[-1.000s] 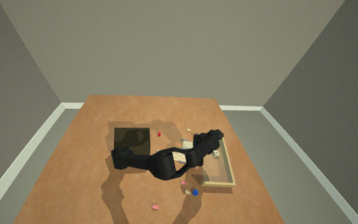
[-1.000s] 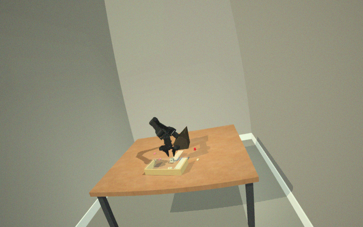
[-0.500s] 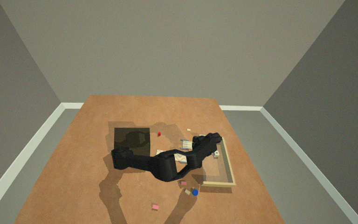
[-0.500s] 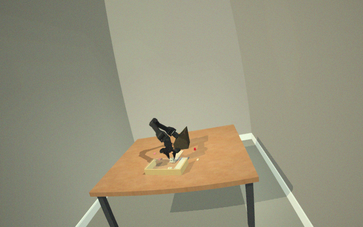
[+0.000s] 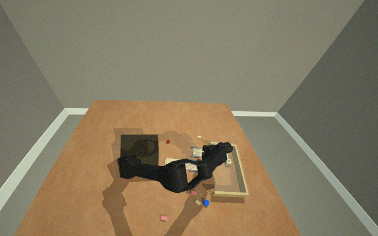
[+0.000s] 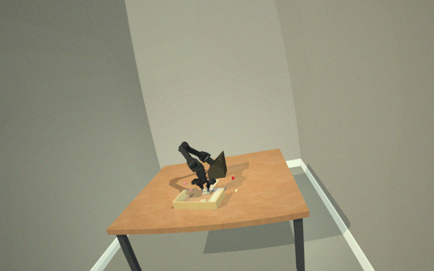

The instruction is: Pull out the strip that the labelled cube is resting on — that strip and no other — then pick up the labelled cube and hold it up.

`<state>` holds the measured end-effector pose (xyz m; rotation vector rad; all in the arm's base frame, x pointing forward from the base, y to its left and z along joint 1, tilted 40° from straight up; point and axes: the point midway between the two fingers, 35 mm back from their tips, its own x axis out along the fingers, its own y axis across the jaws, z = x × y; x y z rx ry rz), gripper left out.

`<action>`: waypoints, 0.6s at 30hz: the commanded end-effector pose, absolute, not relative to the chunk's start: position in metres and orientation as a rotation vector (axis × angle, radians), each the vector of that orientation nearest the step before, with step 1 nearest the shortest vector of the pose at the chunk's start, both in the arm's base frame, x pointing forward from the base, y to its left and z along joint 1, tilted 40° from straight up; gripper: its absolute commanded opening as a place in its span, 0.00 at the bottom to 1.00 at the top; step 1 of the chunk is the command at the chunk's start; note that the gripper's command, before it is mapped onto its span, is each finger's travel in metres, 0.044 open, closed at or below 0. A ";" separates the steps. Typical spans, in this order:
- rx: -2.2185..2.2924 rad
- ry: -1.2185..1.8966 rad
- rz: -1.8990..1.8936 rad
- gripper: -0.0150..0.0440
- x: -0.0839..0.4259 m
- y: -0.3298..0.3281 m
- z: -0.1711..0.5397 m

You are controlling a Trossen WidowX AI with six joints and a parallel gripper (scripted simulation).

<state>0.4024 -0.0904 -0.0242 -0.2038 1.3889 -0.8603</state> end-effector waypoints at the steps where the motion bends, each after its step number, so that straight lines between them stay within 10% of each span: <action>1: -0.203 1.389 -0.860 0.49 0.403 -0.090 -0.024; 18: -0.209 1.393 -0.858 0.25 0.373 -0.069 -0.007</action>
